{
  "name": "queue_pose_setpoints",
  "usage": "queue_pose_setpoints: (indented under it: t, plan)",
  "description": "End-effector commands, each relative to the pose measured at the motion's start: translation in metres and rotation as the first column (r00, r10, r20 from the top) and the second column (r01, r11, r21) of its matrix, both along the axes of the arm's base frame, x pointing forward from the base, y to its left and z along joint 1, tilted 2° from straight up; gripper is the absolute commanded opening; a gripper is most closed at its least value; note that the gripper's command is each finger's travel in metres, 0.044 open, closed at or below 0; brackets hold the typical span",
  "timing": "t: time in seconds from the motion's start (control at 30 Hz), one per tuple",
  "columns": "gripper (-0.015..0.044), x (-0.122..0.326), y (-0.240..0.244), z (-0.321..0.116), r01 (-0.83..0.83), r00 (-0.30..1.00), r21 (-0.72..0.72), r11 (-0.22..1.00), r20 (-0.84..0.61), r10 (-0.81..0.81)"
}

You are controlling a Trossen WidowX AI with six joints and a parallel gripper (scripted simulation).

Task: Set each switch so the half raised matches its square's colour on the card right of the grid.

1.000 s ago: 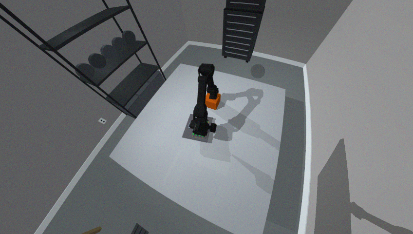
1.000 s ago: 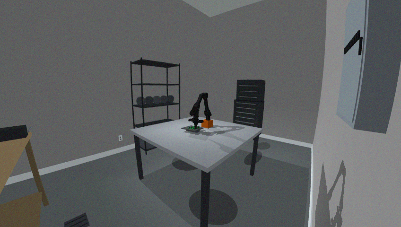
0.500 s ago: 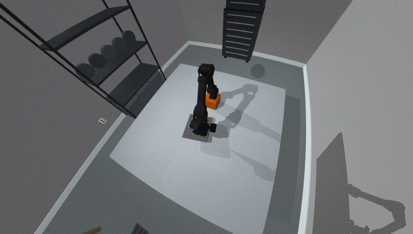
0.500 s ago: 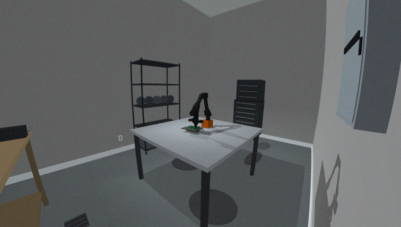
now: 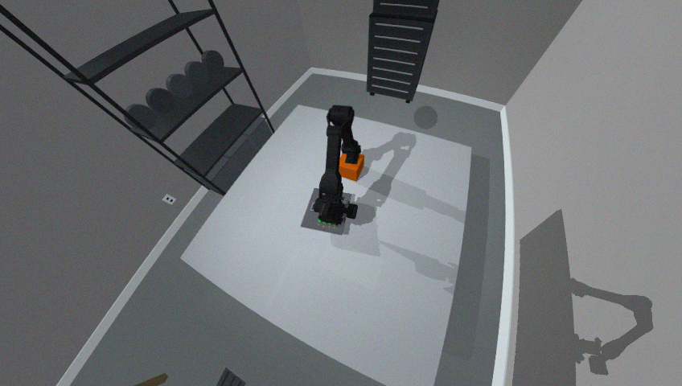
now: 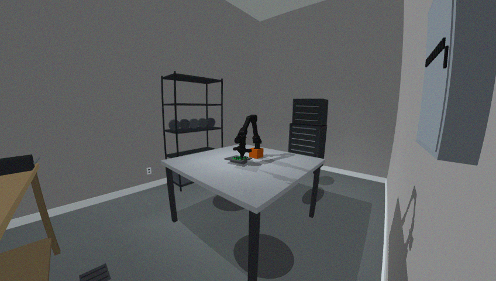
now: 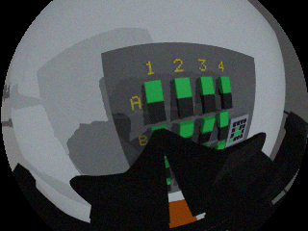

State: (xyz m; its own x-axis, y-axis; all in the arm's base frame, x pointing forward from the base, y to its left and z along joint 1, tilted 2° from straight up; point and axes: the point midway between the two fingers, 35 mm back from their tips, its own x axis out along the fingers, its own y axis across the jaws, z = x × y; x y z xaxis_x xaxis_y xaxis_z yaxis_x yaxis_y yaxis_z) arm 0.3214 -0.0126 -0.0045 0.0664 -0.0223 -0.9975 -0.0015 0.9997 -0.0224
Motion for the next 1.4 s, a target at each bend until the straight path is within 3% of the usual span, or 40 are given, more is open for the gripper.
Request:
queue_pose_setpoints:
  t: [0.0, 1.3, 1.37]
  plan:
    - [0.0, -0.003, 0.0, -0.004, 0.004, 1.0, -0.002, 1.0, -0.013, -0.004]
    - [0.0, -0.002, -0.001, -0.009, 0.004, 1.0, -0.002, 1.0, -0.013, -0.004]
    - [0.0, 0.0, 0.0, 0.005, 0.001, 1.0, 0.0, 1.0, 0.002, -0.001]
